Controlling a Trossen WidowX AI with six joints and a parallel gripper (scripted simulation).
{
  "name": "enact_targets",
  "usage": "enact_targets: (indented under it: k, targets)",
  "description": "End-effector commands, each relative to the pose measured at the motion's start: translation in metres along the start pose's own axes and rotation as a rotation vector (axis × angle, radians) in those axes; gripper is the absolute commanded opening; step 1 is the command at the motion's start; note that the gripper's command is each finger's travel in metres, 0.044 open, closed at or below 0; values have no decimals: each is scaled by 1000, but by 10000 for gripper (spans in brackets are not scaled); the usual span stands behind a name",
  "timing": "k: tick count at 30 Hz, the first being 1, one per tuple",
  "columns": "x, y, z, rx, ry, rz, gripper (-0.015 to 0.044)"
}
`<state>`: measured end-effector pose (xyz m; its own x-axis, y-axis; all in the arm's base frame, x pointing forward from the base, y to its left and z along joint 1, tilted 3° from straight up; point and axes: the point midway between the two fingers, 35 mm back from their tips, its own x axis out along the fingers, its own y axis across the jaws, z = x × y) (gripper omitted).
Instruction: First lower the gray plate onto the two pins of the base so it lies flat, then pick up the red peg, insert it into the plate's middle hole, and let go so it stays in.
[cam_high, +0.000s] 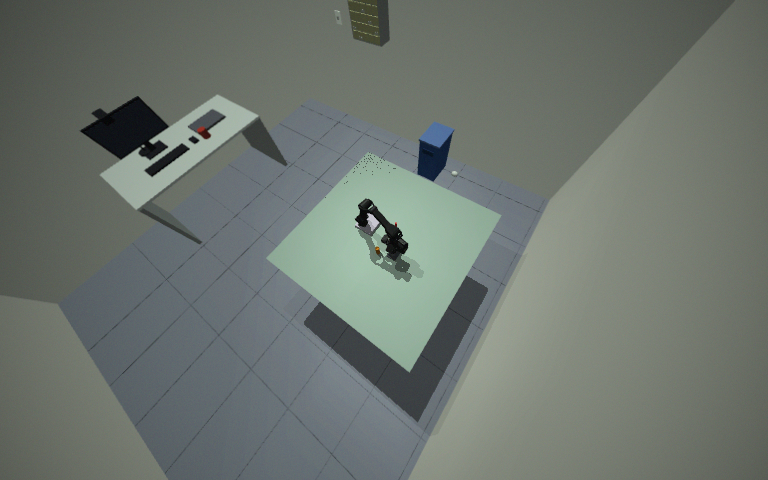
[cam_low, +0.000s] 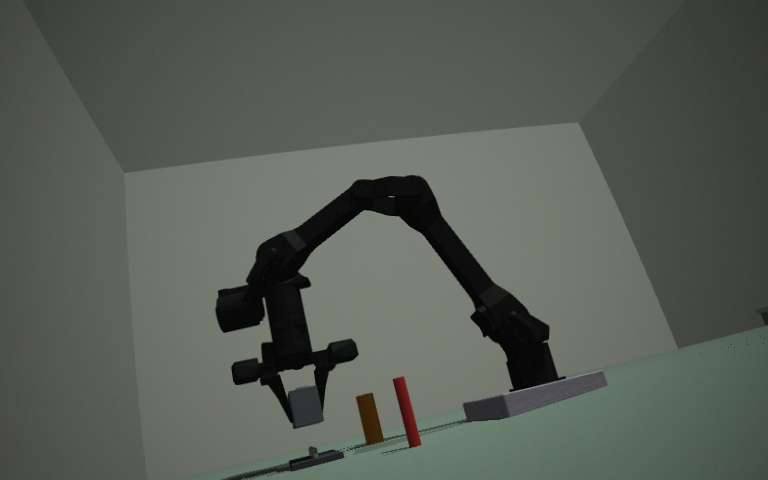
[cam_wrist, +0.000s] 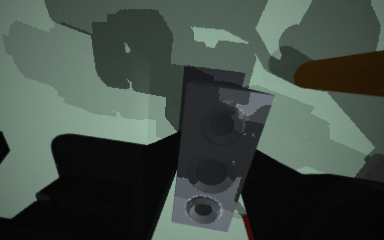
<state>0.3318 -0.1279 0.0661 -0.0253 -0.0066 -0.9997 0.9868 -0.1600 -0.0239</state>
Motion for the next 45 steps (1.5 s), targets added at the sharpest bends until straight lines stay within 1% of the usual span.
enact_targets:
  k: [1,13,39,45]
  targets:
    - [0,0,1,-5,-5,1,0]
    - [1,0,2,-5,-5,1,0]
    - [39,0,2,-5,-5,1,0]
    - [36,1,2,0,-1,3,0]
